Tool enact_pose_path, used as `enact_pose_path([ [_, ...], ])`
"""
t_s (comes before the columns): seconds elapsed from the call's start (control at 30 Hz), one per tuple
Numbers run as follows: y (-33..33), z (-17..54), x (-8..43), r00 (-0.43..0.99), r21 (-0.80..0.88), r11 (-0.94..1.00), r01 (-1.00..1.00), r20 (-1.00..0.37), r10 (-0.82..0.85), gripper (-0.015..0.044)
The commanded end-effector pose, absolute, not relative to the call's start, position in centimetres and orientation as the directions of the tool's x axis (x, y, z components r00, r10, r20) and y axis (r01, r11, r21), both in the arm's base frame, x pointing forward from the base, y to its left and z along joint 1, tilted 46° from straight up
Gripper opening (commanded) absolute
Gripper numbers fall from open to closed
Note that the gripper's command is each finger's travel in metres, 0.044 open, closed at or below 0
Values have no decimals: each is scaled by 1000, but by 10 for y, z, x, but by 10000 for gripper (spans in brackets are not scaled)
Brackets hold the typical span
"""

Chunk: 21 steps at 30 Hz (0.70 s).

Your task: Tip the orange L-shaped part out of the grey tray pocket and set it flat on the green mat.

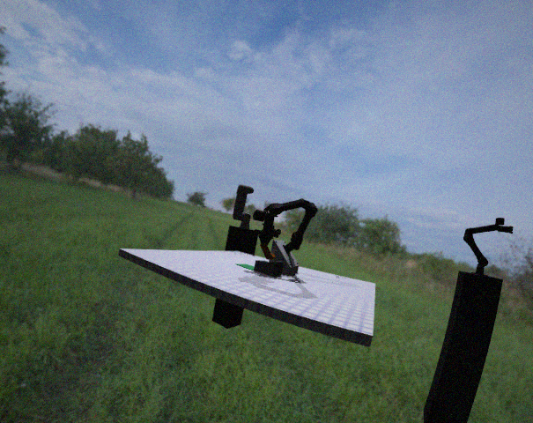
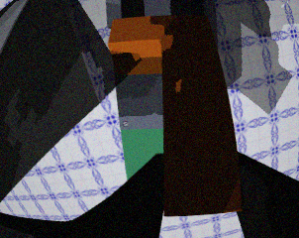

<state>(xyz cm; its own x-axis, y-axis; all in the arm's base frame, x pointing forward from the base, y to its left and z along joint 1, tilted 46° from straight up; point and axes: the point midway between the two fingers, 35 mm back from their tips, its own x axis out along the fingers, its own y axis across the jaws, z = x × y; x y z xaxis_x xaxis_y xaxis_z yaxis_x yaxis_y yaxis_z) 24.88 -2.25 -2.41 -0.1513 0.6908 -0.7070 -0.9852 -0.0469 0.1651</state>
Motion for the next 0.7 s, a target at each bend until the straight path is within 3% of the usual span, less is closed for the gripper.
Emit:
enact_pose_path([
  [0.0,-35,-37,246,-154,162,-54,-985,-710,687,0],
  [0.67,-105,-99,230,-153,161,-53,-986,-715,682,0],
])
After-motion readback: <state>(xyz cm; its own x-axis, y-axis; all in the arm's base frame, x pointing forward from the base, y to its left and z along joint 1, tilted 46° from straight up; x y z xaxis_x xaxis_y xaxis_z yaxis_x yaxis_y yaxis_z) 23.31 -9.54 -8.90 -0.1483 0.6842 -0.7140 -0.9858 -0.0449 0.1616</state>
